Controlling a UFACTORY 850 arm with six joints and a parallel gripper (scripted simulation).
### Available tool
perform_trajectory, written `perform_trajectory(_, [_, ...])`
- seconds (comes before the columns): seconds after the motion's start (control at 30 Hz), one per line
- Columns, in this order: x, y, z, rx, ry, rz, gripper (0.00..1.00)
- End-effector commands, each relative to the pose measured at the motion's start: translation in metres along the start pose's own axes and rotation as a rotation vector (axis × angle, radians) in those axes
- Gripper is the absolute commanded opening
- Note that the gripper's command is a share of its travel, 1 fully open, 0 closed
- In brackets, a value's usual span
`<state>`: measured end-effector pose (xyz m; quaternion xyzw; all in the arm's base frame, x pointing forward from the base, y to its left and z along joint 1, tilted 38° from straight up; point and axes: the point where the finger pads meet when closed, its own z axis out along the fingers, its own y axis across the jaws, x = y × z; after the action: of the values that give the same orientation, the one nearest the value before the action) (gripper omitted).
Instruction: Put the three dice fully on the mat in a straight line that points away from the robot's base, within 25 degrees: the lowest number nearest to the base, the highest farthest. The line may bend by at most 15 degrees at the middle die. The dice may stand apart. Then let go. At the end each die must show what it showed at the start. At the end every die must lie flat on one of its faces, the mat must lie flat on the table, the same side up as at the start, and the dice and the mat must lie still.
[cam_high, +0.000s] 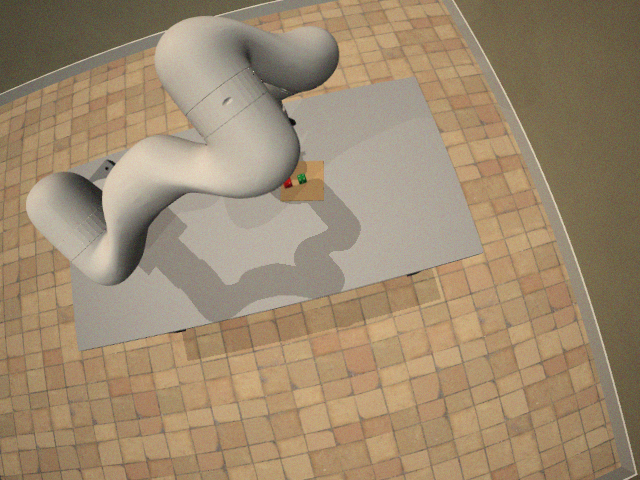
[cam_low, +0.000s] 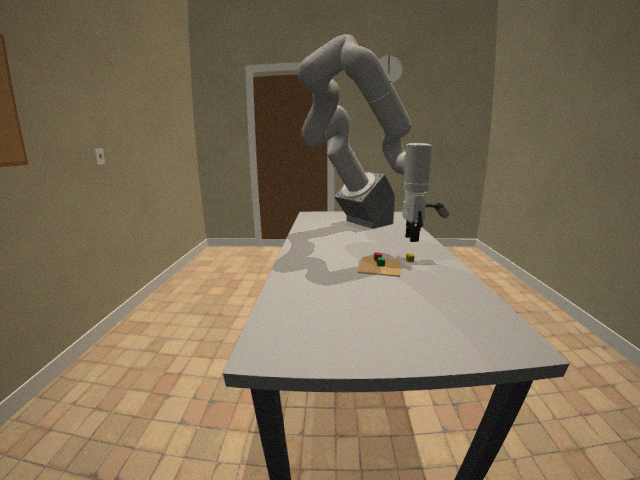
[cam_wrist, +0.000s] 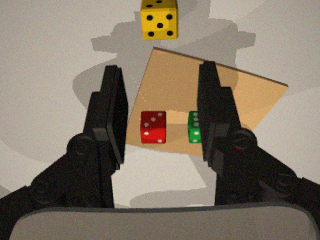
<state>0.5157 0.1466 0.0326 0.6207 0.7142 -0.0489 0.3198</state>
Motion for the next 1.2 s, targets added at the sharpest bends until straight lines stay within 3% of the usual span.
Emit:
perform_trajectory(0.0, [0.000, 0.001, -0.001, -0.001, 0.001, 0.000, 0.42])
perform_trajectory(0.73, [0.000, 0.000, 0.008, -0.002, 0.001, 0.001, 0.42])
perform_trajectory(1.17, [0.000, 0.000, 0.028, -0.002, 0.001, 0.001, 0.42])
